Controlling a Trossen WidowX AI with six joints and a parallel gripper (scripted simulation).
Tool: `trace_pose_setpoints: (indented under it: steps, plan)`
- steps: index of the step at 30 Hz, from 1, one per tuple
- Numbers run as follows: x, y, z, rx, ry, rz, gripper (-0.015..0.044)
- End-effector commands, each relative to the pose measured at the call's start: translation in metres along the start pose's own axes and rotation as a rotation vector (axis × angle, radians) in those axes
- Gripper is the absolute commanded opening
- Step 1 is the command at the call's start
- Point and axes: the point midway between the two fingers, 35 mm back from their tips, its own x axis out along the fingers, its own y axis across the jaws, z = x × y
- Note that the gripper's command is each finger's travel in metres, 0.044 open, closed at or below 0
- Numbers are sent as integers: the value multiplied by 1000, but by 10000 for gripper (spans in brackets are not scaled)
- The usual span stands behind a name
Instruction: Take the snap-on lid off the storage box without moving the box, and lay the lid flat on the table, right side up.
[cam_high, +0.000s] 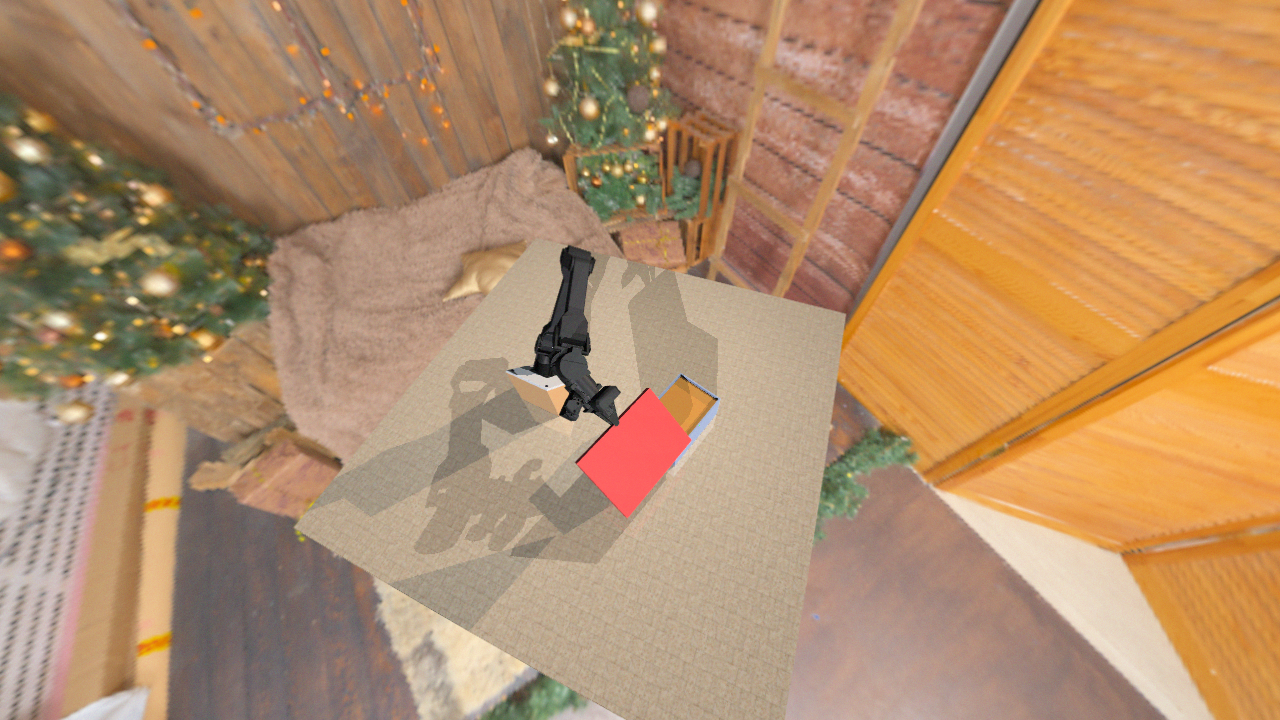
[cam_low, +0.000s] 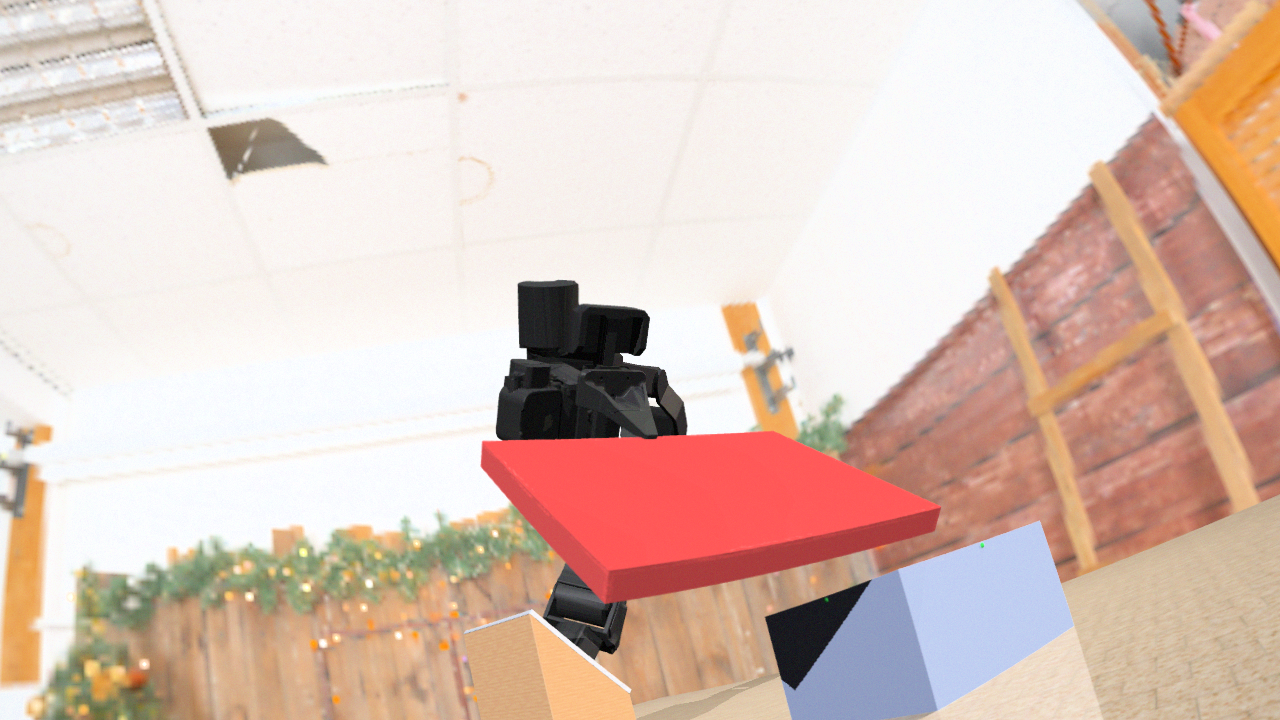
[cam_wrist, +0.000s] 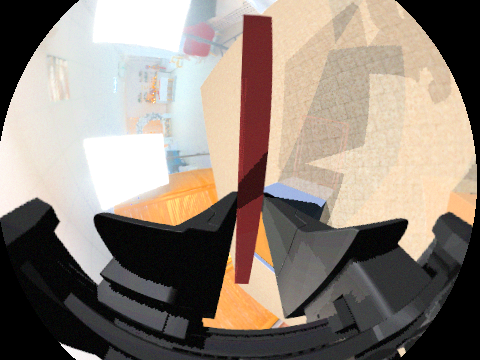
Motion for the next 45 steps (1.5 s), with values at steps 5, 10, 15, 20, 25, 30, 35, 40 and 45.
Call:
trace_pose_setpoints:
  steps: [5,10,15,20,25,30,35,40,45]
  plan:
    - [-2,1,18,-2,3,6,0]
    - [-3,1,28,-3,2,6,0]
    - [-4,0,38,-3,2,6,0]
    - [-5,-1,48,-4,1,6,0]
    - [-6,-1,58,-4,1,7,0]
    - [-7,-2,68,-4,0,7,0]
    - [-8,-3,78,-5,0,7,0]
    - [-9,-3,88,-5,-1,7,0]
    - [-10,-4,98,-6,-1,7,0]
